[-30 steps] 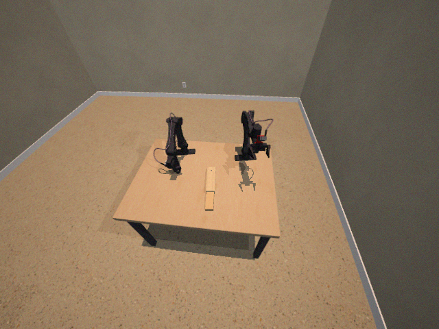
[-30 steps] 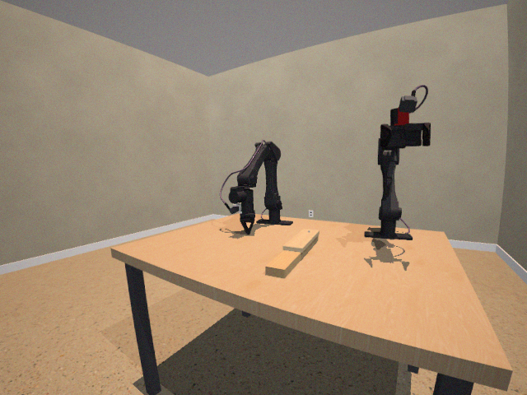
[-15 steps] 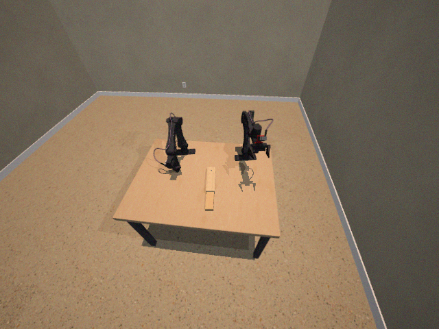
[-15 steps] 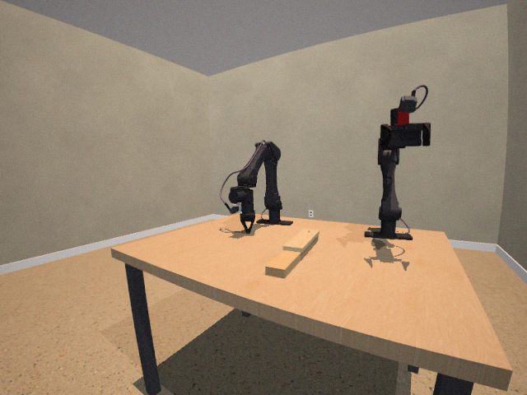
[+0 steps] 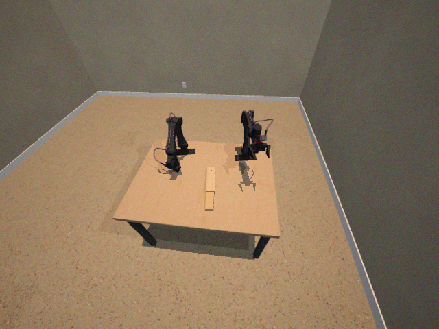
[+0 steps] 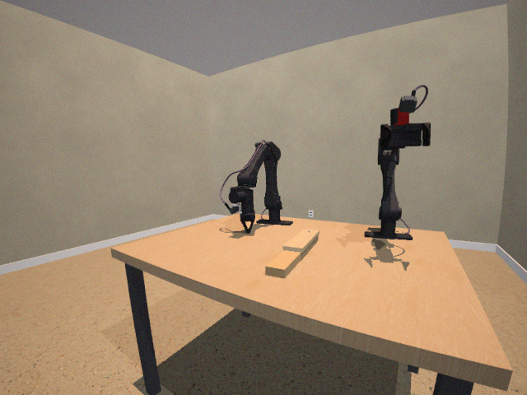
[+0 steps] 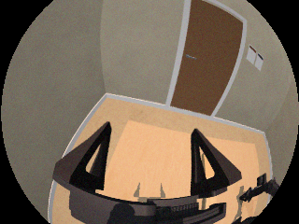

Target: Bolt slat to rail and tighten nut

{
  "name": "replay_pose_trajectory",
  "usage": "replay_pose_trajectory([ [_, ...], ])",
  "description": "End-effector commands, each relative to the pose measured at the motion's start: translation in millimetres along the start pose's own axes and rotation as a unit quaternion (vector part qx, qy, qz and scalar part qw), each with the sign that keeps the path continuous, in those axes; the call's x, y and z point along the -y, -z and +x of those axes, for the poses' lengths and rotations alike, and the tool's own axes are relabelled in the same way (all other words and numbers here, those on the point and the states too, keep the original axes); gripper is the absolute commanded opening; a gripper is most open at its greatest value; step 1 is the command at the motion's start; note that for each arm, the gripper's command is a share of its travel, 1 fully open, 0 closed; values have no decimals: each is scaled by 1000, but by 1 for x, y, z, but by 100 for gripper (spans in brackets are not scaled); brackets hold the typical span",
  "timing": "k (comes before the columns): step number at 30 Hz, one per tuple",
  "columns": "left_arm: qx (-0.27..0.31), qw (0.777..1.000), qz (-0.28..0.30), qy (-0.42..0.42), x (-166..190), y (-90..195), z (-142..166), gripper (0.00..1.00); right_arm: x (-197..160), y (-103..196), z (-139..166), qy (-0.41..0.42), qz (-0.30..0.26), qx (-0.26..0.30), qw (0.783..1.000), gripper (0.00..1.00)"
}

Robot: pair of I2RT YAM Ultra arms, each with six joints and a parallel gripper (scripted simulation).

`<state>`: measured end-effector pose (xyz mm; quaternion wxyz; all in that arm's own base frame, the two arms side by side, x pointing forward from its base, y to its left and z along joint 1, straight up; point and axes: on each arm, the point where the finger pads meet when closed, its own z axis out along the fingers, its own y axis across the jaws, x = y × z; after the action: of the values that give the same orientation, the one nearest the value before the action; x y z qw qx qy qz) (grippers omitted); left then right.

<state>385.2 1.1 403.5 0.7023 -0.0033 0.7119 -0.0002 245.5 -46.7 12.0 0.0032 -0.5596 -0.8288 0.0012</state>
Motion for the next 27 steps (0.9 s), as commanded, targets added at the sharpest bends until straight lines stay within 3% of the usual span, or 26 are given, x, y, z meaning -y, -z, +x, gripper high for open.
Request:
replay_pose_trajectory([
  [1, 13, 1000, 2, -2, 0, 5, -8, 100, -2, 3, -1, 0, -4, 3, 1000, 12],
  [27, 13, 1000, 2, -2, 0, 5, -8, 100, -3, 23, -3, -1, -5, 4, 1000, 12],
])
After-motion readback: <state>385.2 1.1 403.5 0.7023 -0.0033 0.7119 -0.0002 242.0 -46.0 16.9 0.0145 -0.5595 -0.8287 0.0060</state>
